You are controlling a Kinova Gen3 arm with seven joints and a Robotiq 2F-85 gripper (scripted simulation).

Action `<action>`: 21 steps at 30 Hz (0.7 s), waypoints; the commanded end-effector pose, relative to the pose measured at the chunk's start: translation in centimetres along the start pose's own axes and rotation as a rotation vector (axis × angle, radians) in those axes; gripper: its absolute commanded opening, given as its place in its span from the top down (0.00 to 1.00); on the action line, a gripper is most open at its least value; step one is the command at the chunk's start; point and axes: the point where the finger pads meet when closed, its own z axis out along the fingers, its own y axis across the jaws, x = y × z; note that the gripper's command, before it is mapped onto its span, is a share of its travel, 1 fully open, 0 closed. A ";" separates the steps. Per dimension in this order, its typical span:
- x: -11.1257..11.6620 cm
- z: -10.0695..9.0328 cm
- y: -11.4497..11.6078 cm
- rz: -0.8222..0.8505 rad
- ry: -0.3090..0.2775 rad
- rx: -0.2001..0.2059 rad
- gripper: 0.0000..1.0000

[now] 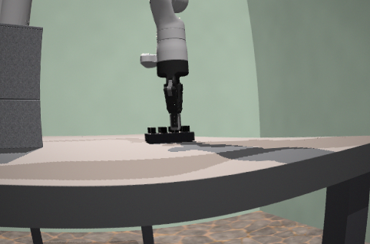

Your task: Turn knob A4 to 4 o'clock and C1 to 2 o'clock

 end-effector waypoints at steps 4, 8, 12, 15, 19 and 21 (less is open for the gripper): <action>-0.1 -0.1 0.0 0.115 -0.001 0.002 0.92; -0.1 -0.1 0.0 0.165 -0.001 0.002 0.92; -0.1 -0.1 0.0 0.269 -0.001 0.002 0.92; -0.1 -0.1 0.0 0.350 -0.001 0.001 0.92; -0.1 -0.1 0.0 0.459 -0.001 0.001 0.92; -0.1 -0.1 0.0 0.513 -0.002 0.001 0.92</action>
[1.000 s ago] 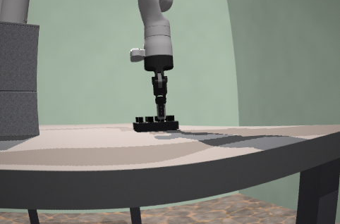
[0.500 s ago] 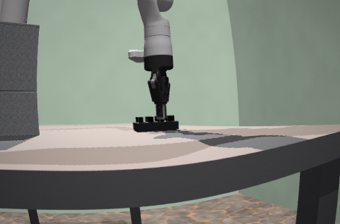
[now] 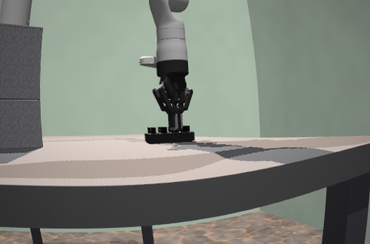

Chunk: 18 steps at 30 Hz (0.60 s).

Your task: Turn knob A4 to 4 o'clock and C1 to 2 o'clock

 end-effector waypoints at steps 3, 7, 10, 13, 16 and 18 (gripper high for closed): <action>0.0 -0.1 0.1 0.050 -0.002 0.005 0.92; 0.0 -0.1 0.1 0.157 -0.002 0.005 0.92; 0.0 -0.1 0.1 0.235 -0.002 0.005 0.92; 0.0 -0.1 0.1 0.310 -0.002 0.005 0.92; 0.0 -0.1 0.1 0.381 -0.002 0.005 0.92; 0.0 -0.1 0.1 0.404 -0.002 0.005 0.92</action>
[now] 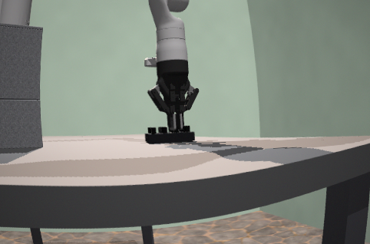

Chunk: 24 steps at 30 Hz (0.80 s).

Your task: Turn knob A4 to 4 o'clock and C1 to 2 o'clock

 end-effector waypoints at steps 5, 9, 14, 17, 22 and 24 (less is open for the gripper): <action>0.1 -0.1 0.1 0.090 -0.002 0.006 0.92; 0.1 -0.1 0.1 0.165 -0.002 0.006 0.92; 0.1 -0.1 0.1 0.243 -0.003 0.006 0.92; 0.1 -0.1 0.1 0.270 -0.003 0.006 0.92; 0.1 -0.1 0.1 0.314 -0.003 0.006 0.92; 0.1 -0.1 0.1 0.332 -0.003 0.006 0.92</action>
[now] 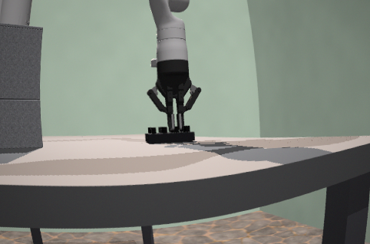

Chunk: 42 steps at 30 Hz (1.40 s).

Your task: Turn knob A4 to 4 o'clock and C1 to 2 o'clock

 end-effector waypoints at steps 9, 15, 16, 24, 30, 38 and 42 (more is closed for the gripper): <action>0.1 -0.1 0.1 0.055 0.000 0.000 0.92; 0.1 -0.1 0.1 0.064 0.000 0.000 0.92; 0.1 -0.1 0.1 0.065 0.000 0.000 0.92; 0.1 -0.1 0.1 0.067 0.000 0.000 0.92; 0.1 -0.1 0.1 0.067 0.000 0.000 0.92; 0.1 -0.1 0.1 0.067 0.000 0.000 0.81; 0.1 -0.1 0.1 0.067 0.000 0.000 0.81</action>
